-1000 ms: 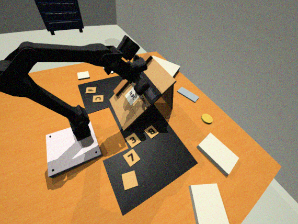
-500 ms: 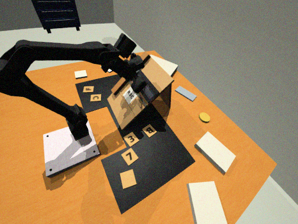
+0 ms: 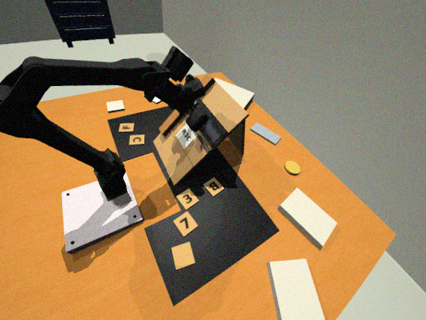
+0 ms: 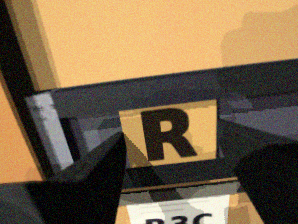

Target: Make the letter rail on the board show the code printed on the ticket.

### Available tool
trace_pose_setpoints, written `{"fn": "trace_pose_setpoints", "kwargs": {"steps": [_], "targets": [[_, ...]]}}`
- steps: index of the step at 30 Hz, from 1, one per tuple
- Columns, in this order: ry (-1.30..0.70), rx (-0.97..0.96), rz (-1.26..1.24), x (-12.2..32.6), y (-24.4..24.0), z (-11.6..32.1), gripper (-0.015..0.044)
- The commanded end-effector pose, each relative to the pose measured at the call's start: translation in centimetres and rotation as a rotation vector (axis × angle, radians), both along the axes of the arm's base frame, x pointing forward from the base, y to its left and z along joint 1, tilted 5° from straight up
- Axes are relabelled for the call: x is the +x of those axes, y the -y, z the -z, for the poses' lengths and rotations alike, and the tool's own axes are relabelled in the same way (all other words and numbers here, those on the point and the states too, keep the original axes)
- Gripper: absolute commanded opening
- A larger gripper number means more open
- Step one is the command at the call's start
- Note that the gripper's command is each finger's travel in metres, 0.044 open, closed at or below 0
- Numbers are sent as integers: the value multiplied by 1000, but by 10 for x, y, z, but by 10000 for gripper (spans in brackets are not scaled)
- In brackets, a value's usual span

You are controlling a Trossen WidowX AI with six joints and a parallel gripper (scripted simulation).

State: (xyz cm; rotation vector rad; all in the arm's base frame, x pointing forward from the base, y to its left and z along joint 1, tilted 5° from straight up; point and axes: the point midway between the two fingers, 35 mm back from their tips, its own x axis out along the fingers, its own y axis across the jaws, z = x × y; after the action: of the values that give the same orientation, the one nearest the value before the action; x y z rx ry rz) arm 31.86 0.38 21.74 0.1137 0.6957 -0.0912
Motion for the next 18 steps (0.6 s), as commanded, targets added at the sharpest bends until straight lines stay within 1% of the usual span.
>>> {"fn": "trace_pose_setpoints", "kwargs": {"steps": [1,18], "targets": [[0,0,6,0,-2,0,0],[0,1,6,1,-10,-1,0]]}}
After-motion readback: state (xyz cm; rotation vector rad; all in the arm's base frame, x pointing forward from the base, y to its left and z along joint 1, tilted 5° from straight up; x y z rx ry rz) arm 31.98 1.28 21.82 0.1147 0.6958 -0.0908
